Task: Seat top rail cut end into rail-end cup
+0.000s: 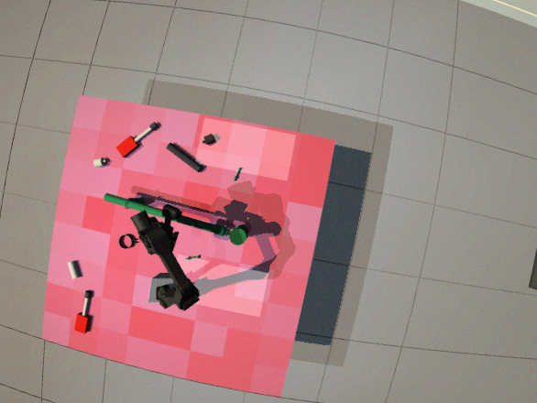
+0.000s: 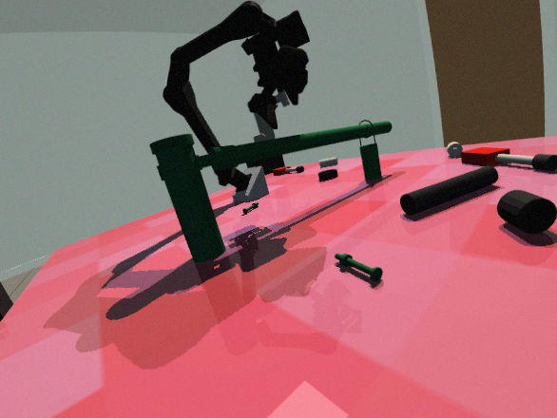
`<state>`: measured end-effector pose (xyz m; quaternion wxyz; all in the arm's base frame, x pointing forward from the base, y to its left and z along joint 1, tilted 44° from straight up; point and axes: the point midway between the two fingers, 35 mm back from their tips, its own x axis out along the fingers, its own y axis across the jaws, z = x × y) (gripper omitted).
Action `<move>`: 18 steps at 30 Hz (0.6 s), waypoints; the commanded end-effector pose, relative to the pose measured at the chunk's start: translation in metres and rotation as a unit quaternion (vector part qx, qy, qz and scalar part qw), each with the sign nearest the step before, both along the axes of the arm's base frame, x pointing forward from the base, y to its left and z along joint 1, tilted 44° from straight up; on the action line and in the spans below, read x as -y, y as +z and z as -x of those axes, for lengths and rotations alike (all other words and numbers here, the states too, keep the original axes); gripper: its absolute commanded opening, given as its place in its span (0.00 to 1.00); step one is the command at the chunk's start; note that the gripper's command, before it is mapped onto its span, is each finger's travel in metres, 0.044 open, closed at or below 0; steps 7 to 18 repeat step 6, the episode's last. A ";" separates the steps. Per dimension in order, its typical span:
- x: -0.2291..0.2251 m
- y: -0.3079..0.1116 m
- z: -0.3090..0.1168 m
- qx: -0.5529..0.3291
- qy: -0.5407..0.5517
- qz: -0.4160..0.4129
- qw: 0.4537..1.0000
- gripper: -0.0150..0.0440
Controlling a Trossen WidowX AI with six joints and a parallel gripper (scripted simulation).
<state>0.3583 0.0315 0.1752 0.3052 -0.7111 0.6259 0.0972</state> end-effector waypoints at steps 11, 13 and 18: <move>0.000 0.000 0.001 -0.004 0.000 -0.002 1.000 1.00; 0.000 0.000 0.001 -0.004 0.000 -0.002 1.000 1.00; 0.000 0.000 0.001 -0.004 0.000 -0.002 1.000 1.00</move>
